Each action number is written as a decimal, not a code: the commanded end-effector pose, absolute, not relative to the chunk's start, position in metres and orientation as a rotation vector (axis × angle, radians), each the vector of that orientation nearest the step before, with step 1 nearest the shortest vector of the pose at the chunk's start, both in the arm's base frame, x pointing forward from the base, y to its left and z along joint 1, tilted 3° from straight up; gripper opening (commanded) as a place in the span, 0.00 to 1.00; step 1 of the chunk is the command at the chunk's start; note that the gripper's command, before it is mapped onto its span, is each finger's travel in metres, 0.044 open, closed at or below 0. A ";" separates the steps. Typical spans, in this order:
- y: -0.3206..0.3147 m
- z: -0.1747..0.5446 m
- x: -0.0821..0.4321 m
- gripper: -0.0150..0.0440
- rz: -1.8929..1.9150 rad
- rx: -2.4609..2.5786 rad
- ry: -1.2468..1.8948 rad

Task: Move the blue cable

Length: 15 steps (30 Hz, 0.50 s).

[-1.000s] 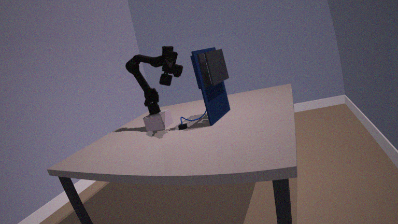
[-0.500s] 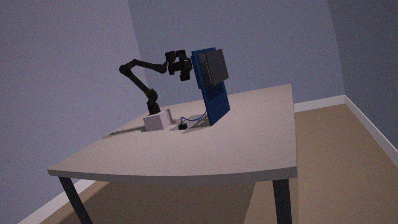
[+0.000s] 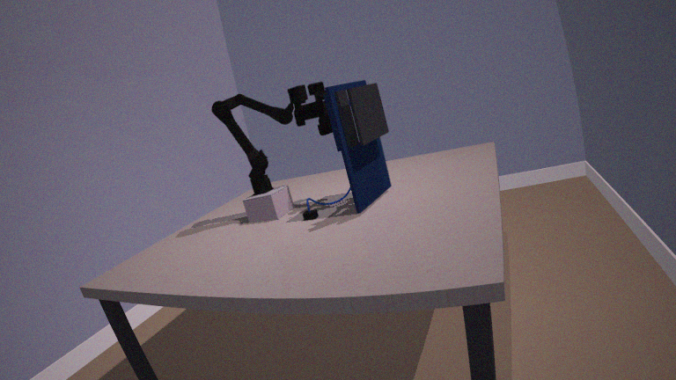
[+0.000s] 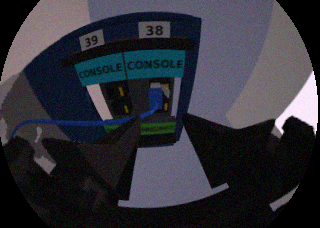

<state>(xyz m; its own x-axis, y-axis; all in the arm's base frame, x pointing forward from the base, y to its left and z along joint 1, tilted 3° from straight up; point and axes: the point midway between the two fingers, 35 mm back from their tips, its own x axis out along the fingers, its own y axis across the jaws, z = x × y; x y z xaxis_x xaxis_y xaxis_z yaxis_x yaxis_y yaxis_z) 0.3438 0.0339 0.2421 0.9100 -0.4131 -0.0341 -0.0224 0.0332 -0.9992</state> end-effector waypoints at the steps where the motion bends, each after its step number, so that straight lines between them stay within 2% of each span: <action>1: 0.032 0.241 0.356 0.66 -0.307 -1.521 0.350; 15: 0.030 0.242 0.374 0.66 -0.308 -1.521 0.349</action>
